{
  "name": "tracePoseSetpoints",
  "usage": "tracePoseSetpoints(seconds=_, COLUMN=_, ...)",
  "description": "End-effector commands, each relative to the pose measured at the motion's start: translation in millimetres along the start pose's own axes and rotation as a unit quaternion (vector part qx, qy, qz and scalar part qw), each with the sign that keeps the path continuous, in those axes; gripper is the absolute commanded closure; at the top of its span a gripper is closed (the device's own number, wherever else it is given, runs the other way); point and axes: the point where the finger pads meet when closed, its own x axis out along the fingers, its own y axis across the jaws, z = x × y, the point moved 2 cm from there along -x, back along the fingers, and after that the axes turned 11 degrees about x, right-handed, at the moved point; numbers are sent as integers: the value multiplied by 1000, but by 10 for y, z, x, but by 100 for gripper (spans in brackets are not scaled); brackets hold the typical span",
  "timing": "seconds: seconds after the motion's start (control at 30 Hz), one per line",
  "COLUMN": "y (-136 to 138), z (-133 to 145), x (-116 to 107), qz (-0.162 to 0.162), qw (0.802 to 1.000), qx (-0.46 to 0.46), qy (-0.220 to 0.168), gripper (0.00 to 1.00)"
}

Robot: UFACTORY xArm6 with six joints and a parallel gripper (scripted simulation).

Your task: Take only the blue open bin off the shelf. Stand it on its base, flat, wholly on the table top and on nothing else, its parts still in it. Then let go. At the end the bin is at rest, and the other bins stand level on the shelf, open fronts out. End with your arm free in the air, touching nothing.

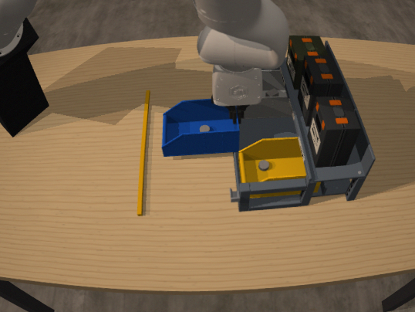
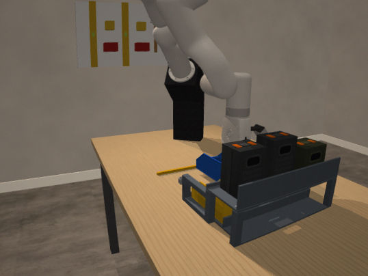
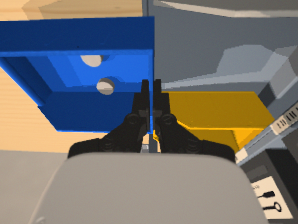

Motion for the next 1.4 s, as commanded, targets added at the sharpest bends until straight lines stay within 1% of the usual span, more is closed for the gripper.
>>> tracePoseSetpoints(seconds=0.0, y=10, z=-3, x=-7, qz=1, qw=1000, qx=0, qy=1, gripper=100)
tracePoseSetpoints(seconds=0.9, y=10, z=-3, x=-7, qz=1, qw=1000, qx=0, qy=1, gripper=100)
tracePoseSetpoints(seconds=1.07, y=10, z=-3, x=-67, qz=1, qw=1000, qx=0, qy=1, gripper=100)
tracePoseSetpoints(seconds=1.37, y=10, z=-3, x=-67, qz=1, qw=1000, qx=0, qy=1, gripper=100)
